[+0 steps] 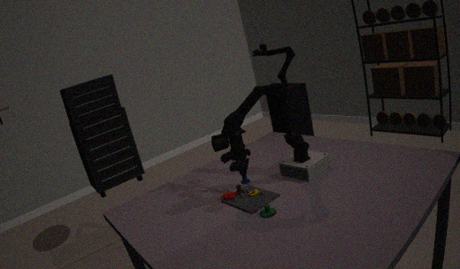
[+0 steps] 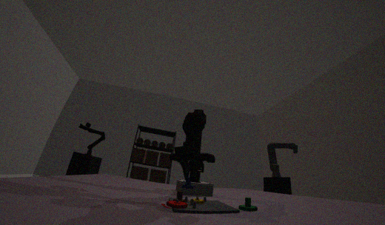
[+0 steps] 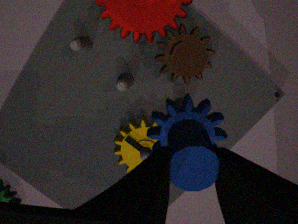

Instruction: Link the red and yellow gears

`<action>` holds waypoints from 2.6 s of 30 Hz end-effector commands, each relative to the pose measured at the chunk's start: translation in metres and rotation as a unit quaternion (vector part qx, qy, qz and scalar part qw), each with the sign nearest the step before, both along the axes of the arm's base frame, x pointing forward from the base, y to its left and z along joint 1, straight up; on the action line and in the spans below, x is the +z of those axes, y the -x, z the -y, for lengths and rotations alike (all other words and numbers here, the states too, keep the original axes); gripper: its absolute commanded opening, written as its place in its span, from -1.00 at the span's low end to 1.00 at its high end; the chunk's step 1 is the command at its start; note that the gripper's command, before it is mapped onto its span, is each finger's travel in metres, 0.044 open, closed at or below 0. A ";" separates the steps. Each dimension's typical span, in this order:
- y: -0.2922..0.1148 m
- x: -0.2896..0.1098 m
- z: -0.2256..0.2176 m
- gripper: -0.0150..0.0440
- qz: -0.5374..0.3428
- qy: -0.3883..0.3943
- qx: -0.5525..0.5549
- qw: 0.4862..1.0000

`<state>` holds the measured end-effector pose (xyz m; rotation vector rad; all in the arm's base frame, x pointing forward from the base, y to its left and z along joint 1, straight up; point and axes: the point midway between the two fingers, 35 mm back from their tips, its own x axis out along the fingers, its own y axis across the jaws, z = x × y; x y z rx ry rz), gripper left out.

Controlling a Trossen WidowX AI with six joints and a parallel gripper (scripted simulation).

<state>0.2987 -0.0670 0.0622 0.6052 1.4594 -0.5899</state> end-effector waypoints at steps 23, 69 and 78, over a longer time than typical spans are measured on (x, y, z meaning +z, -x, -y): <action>0.000 -0.025 0.001 -0.49 -0.001 0.003 0.071 0.997; -0.001 -0.047 0.001 -0.49 -0.001 0.004 0.092 0.996; -0.001 -0.049 0.000 -0.49 -0.001 0.001 0.001 1.000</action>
